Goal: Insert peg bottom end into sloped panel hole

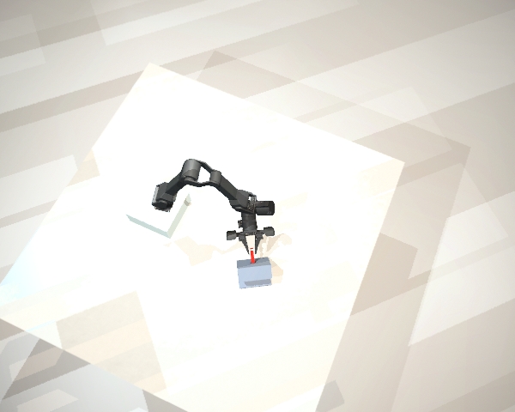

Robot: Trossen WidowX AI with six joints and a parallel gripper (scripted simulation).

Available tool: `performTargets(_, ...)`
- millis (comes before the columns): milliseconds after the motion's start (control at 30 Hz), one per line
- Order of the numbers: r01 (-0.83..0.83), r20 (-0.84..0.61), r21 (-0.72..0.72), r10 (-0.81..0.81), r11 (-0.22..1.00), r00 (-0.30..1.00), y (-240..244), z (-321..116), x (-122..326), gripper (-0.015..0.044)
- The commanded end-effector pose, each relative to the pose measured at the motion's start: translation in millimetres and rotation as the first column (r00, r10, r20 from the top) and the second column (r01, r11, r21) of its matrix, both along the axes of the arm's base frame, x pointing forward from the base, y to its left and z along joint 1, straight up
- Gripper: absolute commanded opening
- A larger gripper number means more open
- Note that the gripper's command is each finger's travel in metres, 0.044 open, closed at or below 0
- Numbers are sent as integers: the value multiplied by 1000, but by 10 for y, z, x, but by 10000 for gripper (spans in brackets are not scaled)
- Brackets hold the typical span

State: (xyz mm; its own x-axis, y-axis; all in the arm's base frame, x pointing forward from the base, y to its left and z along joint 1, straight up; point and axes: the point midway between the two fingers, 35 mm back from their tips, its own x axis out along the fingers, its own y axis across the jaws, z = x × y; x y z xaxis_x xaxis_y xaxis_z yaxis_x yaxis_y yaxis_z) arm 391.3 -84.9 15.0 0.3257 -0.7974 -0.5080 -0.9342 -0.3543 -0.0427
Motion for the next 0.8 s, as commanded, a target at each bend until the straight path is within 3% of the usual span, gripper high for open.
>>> performTargets(0,0,1,0,0,1000,1000,1,1,1,184)
performTargets(333,-1,-1,2,1,1000,1000,35,18,-8,440)
performTargets(767,-2,-7,9,2,1000,1000,218,98,-63,440)
